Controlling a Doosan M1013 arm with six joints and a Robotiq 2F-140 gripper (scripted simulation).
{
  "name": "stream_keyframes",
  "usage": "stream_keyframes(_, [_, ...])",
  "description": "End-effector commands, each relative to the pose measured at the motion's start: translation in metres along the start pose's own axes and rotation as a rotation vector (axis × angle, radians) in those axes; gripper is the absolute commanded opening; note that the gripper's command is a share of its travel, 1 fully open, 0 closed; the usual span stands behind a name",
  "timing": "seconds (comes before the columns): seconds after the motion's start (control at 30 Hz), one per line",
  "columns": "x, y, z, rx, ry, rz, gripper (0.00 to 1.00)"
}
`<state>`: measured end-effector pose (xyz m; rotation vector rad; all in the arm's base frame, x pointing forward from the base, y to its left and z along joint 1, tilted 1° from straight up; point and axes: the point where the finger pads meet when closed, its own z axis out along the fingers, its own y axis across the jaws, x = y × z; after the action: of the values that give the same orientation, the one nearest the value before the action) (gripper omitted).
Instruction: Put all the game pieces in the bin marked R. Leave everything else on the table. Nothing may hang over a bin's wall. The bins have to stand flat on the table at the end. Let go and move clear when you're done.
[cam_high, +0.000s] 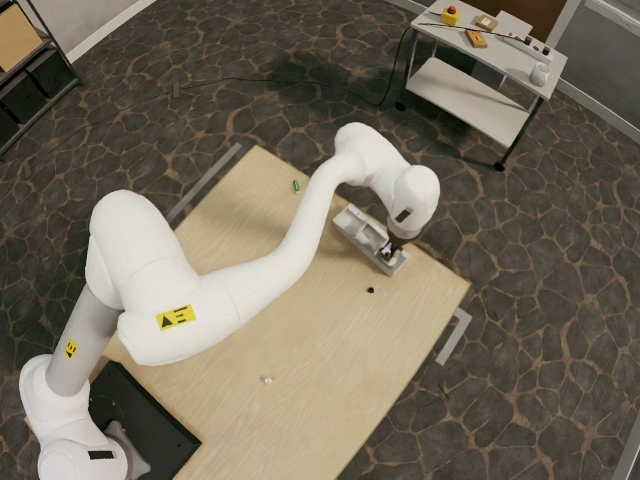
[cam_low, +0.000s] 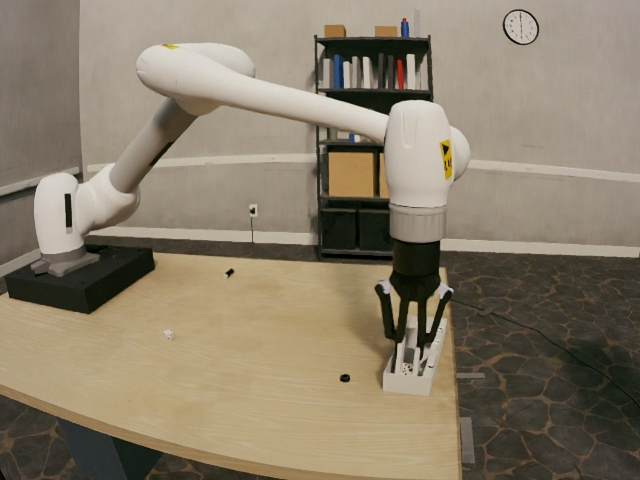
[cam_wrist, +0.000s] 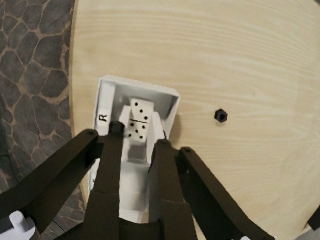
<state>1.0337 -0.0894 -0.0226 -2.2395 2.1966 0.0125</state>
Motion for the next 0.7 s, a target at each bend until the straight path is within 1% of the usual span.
stream_keyframes(0.0, [0.0001,-0.0004,-0.0009,0.002,0.0,0.0,0.21])
stream_keyframes(0.3, [0.0002,0.0,-0.0009,0.002,0.0,0.0,0.21])
stream_keyframes(0.33, [0.0002,0.0,-0.0009,0.002,0.0,0.0,0.27])
stream_keyframes(0.67, [0.0002,-0.0001,-0.0009,0.002,0.0,0.0,0.27])
